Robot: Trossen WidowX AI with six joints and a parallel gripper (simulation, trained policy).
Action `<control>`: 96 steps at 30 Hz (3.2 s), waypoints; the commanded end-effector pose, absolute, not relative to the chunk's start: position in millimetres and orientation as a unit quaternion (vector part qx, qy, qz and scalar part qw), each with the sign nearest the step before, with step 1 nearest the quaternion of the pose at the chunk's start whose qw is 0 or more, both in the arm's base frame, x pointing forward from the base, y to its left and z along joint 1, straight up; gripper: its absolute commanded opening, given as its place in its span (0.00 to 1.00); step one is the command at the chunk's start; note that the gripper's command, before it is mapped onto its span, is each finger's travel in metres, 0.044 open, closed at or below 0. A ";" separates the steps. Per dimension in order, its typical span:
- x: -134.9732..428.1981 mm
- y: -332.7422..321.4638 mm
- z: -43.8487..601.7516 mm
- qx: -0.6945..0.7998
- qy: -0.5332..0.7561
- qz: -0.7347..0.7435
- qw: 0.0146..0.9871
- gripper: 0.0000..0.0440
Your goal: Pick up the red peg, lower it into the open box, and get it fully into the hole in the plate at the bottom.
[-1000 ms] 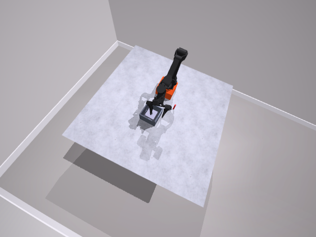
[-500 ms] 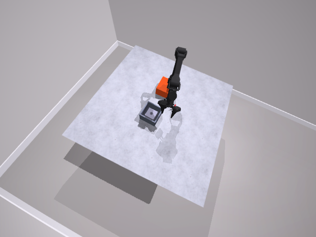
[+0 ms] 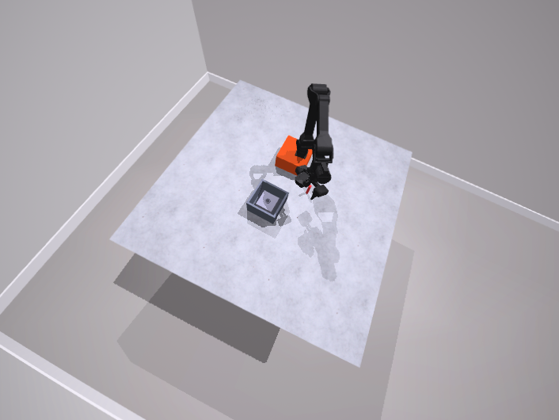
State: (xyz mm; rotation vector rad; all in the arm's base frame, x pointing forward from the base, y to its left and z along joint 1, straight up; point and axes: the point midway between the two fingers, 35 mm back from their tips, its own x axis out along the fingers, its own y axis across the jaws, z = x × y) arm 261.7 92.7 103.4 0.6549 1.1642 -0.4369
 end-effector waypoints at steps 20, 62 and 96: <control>197.9 96.9 49.4 0.267 0.595 -0.362 0.666 1.00; 197.2 101.7 -16.1 0.300 0.597 -0.361 0.650 0.00; 281.2 39.6 88.8 0.252 0.521 -0.337 0.743 0.00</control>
